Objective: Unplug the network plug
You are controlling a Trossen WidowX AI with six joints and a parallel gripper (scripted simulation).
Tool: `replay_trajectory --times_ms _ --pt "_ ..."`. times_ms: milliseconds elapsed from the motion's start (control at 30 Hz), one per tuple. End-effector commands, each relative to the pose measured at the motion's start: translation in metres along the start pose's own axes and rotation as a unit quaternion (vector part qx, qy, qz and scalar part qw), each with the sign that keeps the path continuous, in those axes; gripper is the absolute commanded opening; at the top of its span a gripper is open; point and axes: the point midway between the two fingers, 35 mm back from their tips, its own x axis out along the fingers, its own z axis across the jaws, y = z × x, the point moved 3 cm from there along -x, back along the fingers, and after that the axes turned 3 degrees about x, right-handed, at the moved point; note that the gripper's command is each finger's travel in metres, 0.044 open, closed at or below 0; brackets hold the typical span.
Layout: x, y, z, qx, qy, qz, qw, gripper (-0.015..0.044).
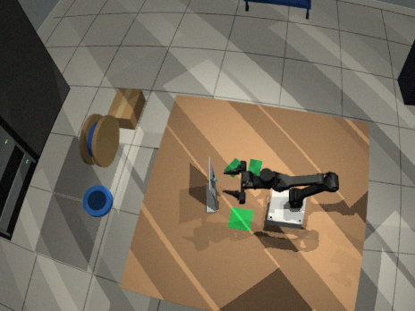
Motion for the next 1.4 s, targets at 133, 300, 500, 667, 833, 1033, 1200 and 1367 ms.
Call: replay_trajectory --times_ms 133,300,500,667,833,1033,1200,1367 --pt "0.008 0.012 -0.009 0.058 -0.012 -0.001 0.998 0.0269" --pt "0.017 0.029 -0.024 0.140 -0.029 0.001 0.990 0.0156" --pt "0.020 0.051 -0.043 0.237 -0.049 0.009 0.970 0.0156" --pt "0.019 0.069 -0.059 0.315 -0.064 0.019 0.947 0.0156" --pt "0.012 0.087 -0.074 0.391 -0.077 0.032 0.917 0.0156" --pt "0.000 0.107 -0.090 0.476 -0.090 0.052 0.873 0.0156" --pt "-0.014 0.123 -0.101 0.541 -0.096 0.070 0.832 0.0156" --pt "-0.030 0.137 -0.109 0.603 -0.100 0.091 0.786 0.0156"
